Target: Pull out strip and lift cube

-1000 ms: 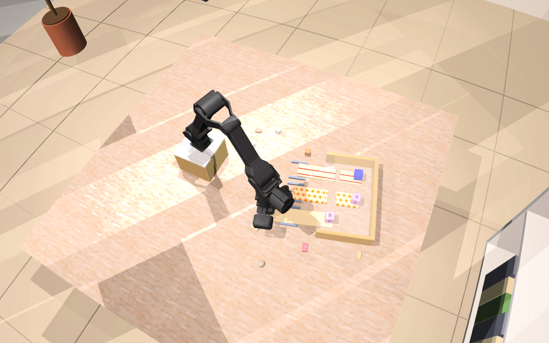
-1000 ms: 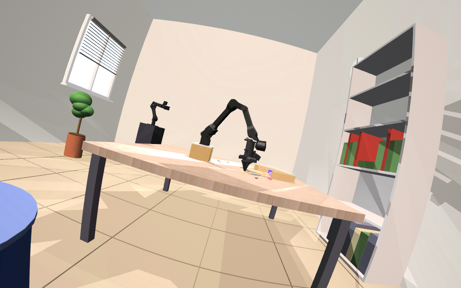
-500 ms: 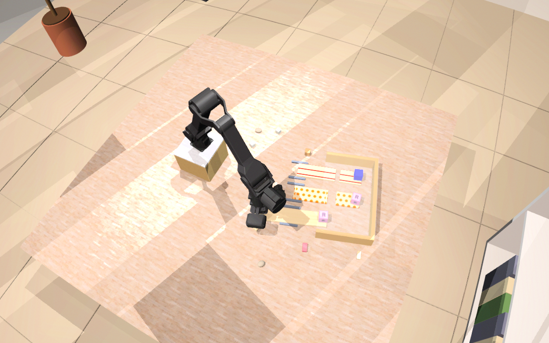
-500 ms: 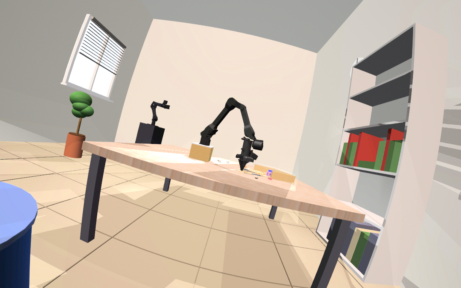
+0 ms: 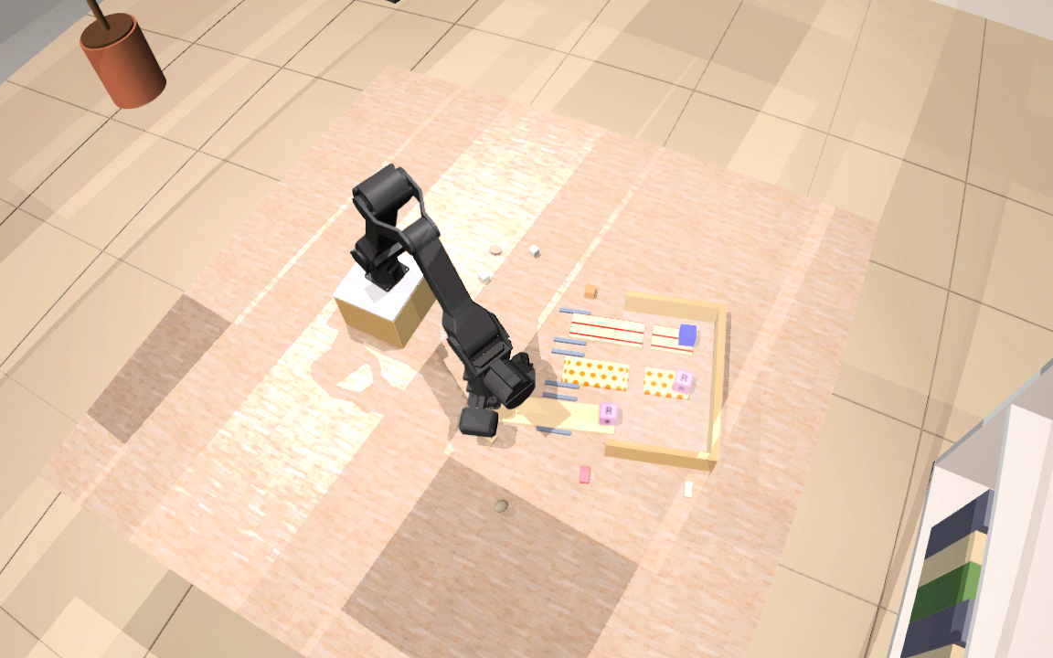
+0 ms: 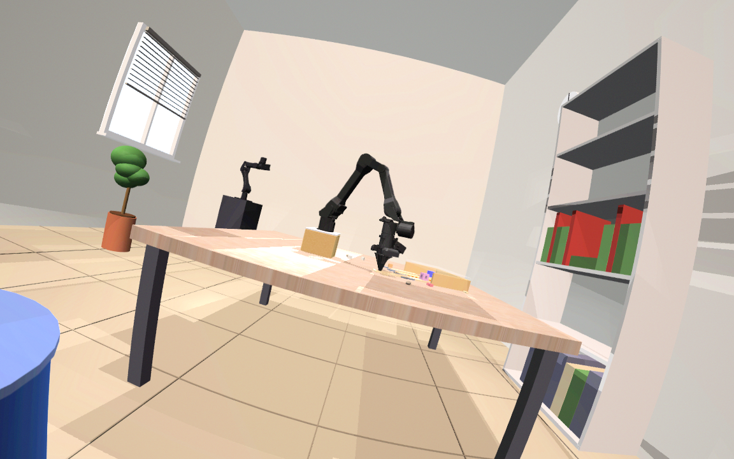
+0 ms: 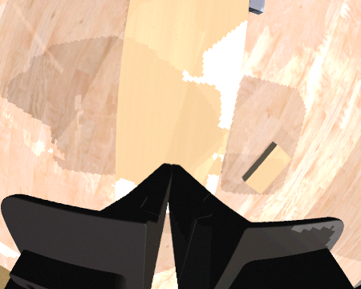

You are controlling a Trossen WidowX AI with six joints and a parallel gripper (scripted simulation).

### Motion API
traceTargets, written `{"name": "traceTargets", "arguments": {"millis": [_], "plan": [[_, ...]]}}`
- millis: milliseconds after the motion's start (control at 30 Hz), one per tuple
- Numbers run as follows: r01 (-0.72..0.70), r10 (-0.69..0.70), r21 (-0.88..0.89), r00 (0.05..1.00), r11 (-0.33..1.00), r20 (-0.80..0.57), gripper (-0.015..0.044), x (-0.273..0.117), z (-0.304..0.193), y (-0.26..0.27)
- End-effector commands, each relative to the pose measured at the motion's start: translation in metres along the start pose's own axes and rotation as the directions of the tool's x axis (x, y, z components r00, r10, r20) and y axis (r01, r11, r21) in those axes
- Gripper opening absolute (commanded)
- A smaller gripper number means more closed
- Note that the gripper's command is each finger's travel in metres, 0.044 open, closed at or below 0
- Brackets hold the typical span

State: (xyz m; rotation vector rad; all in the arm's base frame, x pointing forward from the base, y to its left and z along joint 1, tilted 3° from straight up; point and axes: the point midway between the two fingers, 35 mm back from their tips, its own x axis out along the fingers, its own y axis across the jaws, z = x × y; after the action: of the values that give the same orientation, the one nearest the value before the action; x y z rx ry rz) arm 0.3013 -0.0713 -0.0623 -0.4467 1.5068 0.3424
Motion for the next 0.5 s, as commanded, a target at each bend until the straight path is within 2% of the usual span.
{"name": "traceTargets", "arguments": {"millis": [0,467], "plan": [[-0.015,0.015,0.002,1.0,1.0,-0.025,0.0,0.005,-0.015,0.004],[-0.015,0.015,0.002,1.0,1.0,-0.027,0.0,0.005,-0.035,0.005]]}}
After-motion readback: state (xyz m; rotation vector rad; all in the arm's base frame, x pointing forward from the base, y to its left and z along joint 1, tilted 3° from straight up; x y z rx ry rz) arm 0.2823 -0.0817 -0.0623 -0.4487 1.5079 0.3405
